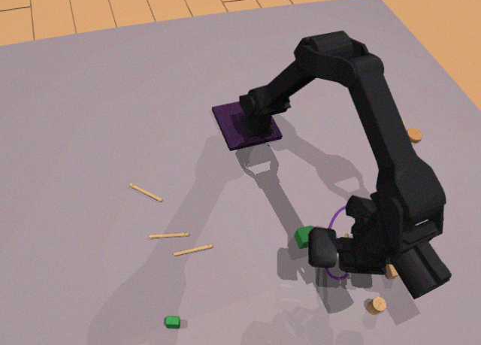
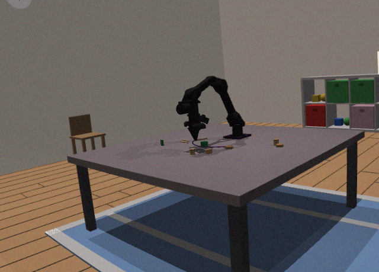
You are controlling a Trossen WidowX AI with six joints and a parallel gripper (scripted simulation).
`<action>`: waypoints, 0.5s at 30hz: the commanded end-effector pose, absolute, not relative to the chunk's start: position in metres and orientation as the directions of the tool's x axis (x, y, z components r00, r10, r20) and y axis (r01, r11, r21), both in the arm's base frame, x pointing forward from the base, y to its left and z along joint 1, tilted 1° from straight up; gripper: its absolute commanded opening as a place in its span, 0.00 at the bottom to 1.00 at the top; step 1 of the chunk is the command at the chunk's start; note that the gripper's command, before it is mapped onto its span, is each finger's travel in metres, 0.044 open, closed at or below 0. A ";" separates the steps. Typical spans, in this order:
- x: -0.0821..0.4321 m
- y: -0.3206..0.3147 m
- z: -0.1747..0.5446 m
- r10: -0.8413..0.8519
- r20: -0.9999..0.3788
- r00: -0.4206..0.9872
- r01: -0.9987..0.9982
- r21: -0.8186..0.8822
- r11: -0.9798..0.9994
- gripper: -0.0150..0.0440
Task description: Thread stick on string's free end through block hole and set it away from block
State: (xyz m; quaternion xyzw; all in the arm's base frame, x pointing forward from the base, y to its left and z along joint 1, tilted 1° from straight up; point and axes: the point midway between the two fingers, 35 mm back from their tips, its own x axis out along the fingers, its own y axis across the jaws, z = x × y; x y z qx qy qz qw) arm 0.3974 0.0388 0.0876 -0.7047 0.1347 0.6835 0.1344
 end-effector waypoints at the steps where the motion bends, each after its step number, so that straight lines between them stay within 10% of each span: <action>1: 0.397 0.042 0.088 -0.009 -0.999 0.033 -0.221 0.002 -0.975 0.25; 15: 0.397 0.046 0.088 -0.009 -0.999 0.035 -0.020 0.008 -1.000 0.25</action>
